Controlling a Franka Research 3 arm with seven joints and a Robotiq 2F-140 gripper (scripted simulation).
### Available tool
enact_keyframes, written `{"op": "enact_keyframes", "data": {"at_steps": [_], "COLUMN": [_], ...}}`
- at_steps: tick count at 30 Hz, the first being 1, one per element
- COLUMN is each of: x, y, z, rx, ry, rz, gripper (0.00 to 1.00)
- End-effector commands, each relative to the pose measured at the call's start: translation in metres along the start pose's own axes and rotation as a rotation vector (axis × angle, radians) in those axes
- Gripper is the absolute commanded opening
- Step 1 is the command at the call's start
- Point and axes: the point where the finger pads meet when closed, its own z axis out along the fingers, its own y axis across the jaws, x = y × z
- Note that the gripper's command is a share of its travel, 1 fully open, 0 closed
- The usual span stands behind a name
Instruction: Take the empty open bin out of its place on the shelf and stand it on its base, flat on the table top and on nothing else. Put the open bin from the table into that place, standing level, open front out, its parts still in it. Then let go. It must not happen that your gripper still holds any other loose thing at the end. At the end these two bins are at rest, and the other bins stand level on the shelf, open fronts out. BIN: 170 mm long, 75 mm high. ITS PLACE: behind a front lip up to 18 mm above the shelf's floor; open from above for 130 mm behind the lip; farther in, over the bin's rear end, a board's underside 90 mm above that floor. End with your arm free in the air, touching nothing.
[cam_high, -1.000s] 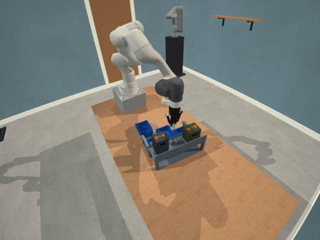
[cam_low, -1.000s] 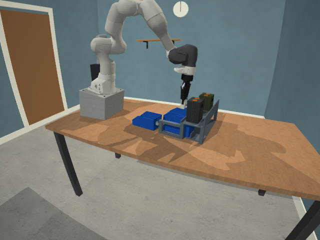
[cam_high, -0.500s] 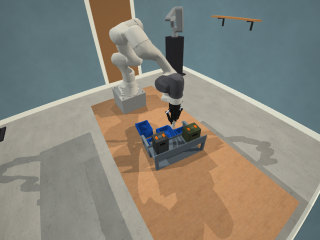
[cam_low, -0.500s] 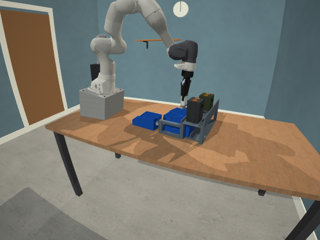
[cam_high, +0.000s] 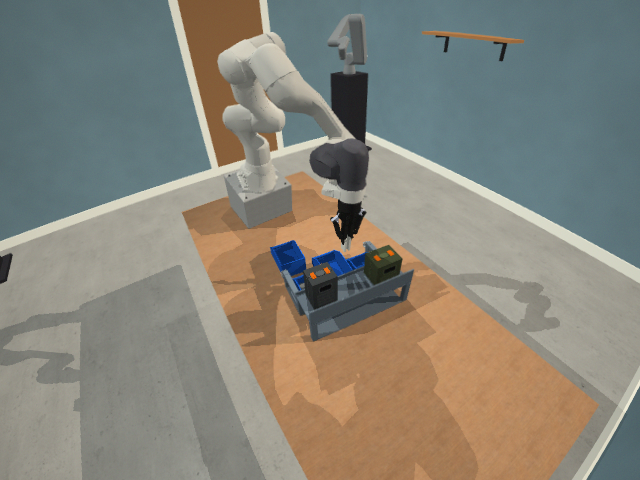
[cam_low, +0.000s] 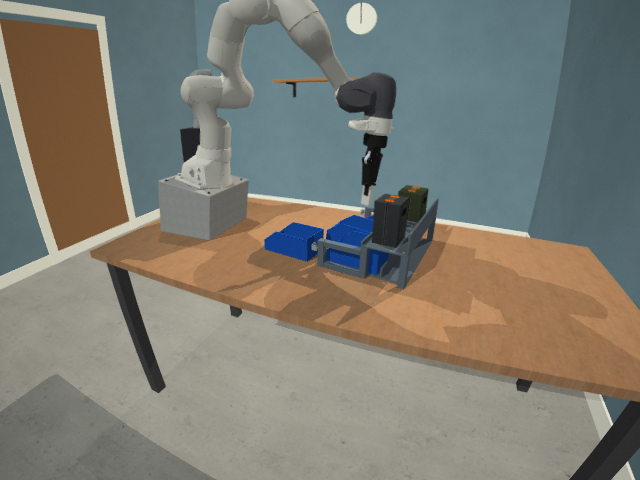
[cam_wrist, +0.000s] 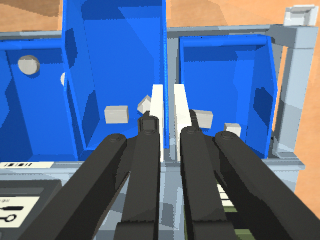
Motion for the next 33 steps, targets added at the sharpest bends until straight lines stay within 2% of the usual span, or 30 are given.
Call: {"op": "enact_keyframes", "data": {"at_steps": [1, 17, 33], "x": [0.004, 0.005, 0.006], "y": [-0.001, -0.001, -0.001], "z": [-0.004, -0.017, -0.020], "rx": [0.000, 0.000, 0.000], "ry": [0.011, 0.011, 0.011], "rz": [-0.012, -0.012, -0.012], "gripper": [0.06, 0.06, 0.06]}}
